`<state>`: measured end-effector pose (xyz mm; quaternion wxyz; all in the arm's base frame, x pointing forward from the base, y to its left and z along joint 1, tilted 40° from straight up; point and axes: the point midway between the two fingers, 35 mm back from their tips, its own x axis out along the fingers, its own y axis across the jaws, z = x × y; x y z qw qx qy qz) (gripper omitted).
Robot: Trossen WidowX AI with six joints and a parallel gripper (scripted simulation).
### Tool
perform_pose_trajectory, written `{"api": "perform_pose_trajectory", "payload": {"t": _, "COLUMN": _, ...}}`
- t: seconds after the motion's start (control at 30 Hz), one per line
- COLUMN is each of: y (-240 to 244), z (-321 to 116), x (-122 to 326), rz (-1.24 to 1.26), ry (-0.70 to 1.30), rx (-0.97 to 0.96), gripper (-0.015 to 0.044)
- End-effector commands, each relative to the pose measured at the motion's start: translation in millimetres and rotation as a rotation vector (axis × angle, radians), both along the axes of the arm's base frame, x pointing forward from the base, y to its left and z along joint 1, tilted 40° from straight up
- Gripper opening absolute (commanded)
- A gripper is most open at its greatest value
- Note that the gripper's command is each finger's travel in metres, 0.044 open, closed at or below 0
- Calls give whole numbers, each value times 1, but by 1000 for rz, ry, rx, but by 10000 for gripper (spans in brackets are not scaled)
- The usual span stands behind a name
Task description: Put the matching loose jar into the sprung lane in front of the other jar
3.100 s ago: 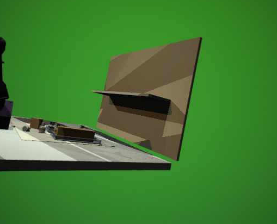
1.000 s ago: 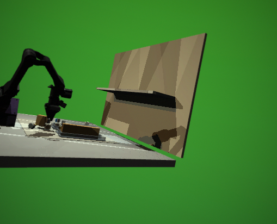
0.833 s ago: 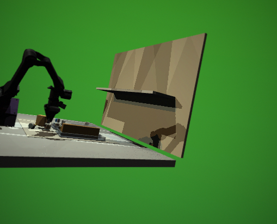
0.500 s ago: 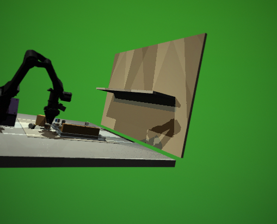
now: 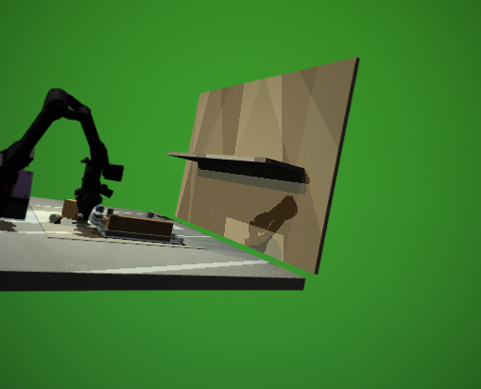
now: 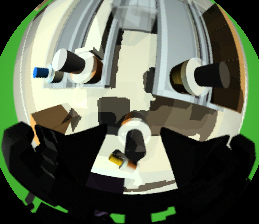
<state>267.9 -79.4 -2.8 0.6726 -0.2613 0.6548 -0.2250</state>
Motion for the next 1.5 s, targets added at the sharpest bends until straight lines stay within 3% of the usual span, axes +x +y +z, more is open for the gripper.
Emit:
{"api": "perform_pose_trajectory", "payload": {"t": 0.0, "y": -1, "z": -1, "x": -1, "rz": 3, "ry": 6, "rx": -4, "gripper": 256}}
{"api": "perform_pose_trajectory", "payload": {"t": 0.13, "y": -1, "z": -1, "x": -1, "rz": 3, "ry": 6, "rx": -4, "gripper": 151}}
{"api": "perform_pose_trajectory", "payload": {"t": 0.3, "y": -1, "z": -1, "x": -1, "rz": 3, "ry": 6, "rx": -4, "gripper": 118}}
{"api": "perform_pose_trajectory", "payload": {"t": 0.47, "y": 10, "z": 8, "x": 3, "rz": 3, "ry": 6, "rx": 0, "gripper": 0}}
{"api": "perform_pose_trajectory", "payload": {"t": 1.0, "y": 72, "z": 76, "x": 2, "rz": 3, "ry": 6, "rx": 1, "gripper": 0}}
{"api": "perform_pose_trajectory", "payload": {"t": 1.47, "y": 82, "z": 25, "x": 20, "rz": -31, "ry": -24, "rx": 3, "gripper": 0}}
